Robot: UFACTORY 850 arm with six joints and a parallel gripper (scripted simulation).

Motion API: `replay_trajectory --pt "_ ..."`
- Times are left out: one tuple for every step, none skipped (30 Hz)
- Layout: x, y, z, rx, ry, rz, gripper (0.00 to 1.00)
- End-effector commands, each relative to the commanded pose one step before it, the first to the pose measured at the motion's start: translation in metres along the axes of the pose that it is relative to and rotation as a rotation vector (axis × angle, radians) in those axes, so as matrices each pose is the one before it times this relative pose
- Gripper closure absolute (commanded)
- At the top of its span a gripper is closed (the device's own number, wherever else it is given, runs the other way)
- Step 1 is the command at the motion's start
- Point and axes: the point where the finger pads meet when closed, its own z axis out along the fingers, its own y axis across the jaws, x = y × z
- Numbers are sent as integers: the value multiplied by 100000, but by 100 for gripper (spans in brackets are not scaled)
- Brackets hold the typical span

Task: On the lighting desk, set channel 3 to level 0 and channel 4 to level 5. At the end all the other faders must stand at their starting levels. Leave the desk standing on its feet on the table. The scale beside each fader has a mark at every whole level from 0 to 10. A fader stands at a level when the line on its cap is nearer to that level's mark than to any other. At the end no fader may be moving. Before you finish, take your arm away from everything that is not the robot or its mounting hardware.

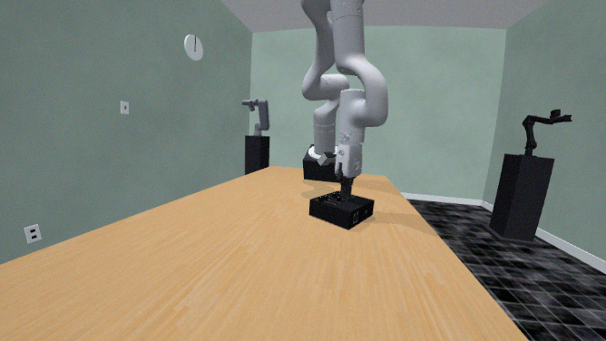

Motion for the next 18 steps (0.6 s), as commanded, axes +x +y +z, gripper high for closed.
replay_trajectory --pt "183 -46 -34 138 -221 15 100" --pt "46 0 0 -1 -1 0 100" --pt "46 0 0 1 1 0 100" --pt "45 0 0 1 1 0 100" --pt "44 0 0 1 0 0 100" --pt "43 0 0 0 0 0 100" --pt "0 0 0 0 0 0 100" --pt "0 0 0 0 0 0 100" --pt "41 0 0 0 0 0 100" --pt "40 0 0 0 0 0 100" --pt "39 0 0 0 0 0 100" --pt "38 0 0 0 0 0 100" --pt "37 0 0 0 0 0 100" --pt "35 0 0 -1 0 0 100" --pt "34 0 0 -1 0 0 100" --pt "33 0 0 0 0 0 100" --pt "32 0 0 1 0 0 100" --pt "31 0 0 1 0 0 100"
